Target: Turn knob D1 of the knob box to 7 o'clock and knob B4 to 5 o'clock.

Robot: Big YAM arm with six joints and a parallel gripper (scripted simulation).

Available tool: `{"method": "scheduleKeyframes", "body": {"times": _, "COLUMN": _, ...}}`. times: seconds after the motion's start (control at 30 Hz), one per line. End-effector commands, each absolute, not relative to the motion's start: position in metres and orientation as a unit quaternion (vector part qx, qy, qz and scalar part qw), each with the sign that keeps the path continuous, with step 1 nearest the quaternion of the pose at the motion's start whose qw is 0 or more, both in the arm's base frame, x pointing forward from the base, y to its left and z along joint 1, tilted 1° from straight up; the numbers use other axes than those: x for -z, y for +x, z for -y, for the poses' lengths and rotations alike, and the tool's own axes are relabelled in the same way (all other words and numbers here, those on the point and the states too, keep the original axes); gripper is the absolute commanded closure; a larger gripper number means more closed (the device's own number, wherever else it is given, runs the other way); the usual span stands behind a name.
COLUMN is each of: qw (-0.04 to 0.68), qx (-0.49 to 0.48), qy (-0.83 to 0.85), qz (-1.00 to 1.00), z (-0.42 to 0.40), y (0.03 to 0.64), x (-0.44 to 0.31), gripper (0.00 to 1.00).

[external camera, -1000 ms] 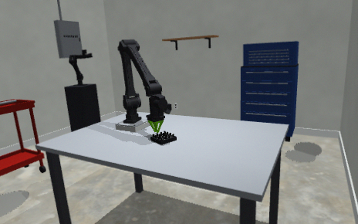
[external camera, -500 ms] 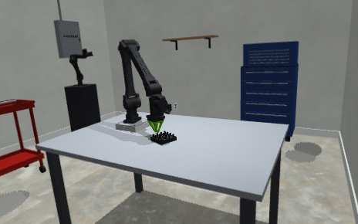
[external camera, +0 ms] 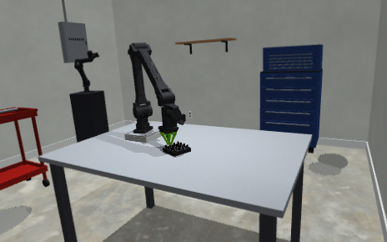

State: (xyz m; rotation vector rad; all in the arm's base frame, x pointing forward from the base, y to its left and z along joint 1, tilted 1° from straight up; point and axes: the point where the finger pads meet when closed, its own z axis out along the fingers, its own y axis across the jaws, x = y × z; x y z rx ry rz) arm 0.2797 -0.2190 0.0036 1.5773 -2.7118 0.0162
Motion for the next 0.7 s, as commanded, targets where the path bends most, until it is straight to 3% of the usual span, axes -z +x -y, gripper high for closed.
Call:
{"method": "scheduleKeyframes", "body": {"times": 0.0, "qw": 0.000, "qx": -0.011, "qy": 0.507, "qz": 0.862, "z": 0.2243, "y": 0.2839, "x": -0.0020, "gripper": 0.80}}
{"method": "scheduleKeyframes", "body": {"times": 0.67, "qw": -0.001, "qx": -0.012, "qy": 0.507, "qz": 0.862, "z": 0.2252, "y": 0.2849, "x": -0.0031, "gripper": 0.80}}
